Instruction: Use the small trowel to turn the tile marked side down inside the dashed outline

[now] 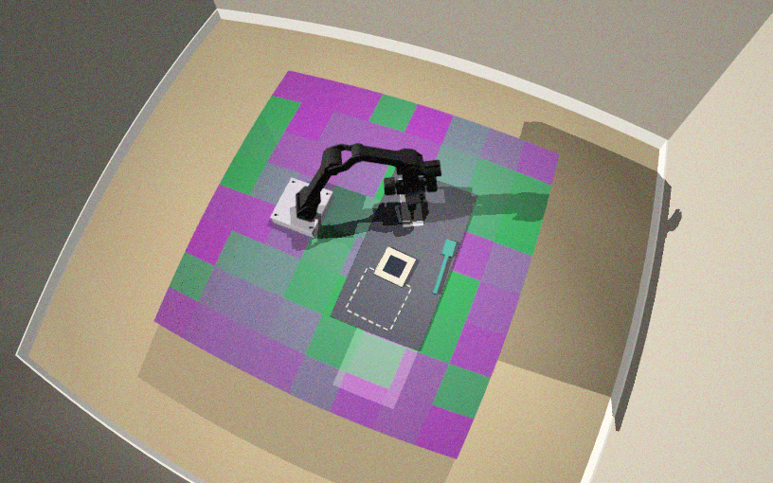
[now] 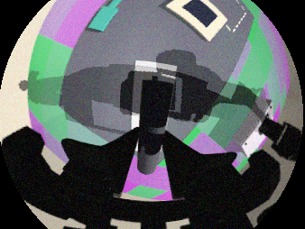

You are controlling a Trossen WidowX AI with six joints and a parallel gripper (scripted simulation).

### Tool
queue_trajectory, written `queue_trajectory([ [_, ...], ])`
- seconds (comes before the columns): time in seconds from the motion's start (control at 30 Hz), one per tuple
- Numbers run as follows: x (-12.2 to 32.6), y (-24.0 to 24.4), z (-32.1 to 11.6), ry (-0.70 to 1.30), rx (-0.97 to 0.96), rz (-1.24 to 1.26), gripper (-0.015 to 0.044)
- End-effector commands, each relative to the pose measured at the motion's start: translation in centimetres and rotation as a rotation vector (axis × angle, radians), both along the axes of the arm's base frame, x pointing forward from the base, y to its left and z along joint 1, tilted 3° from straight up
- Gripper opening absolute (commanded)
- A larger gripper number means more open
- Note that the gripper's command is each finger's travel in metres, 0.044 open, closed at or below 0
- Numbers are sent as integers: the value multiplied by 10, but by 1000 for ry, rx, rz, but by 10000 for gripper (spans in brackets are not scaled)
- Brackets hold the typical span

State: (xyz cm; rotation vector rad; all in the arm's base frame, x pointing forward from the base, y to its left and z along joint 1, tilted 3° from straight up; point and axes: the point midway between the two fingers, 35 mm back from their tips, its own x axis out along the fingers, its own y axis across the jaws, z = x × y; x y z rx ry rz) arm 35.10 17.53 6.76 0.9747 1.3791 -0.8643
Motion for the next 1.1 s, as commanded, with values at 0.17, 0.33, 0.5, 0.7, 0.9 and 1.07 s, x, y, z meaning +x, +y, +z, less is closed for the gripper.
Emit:
queue_trajectory([
  [0.17, 0, 0, 0, 10, 5, -174, 130],
  [0.33, 0, 0, 0, 10, 5, -174, 209],
  [0.5, 0, 0, 0, 10, 5, -174, 270],
  [0.7, 0, 0, 0, 10, 5, -174, 270],
  [0.9, 0, 0, 0, 10, 5, -174, 270],
  [1.07, 0, 0, 2, 10, 5, -176, 270],
])
